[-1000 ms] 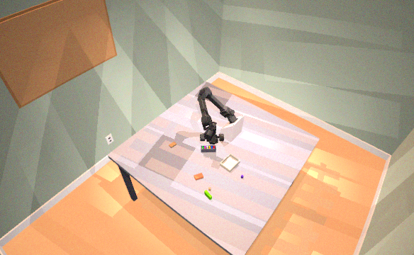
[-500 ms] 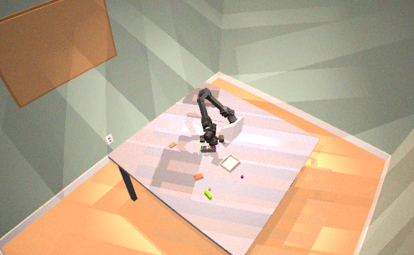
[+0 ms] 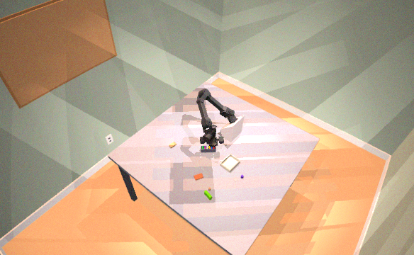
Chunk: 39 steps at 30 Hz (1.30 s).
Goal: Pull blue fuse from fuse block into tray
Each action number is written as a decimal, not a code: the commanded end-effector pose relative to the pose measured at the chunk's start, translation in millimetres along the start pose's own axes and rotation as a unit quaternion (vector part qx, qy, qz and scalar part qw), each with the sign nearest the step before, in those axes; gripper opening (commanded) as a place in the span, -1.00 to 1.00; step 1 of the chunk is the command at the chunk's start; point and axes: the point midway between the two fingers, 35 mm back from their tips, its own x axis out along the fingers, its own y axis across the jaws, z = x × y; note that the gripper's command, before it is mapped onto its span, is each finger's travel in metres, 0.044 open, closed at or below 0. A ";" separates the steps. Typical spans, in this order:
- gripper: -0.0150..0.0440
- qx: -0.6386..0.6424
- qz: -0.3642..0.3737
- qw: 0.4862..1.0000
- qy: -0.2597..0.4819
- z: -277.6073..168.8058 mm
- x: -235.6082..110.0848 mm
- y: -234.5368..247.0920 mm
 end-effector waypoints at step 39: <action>-0.37 -0.002 0.001 1.000 0.003 -0.7 12.9 1.6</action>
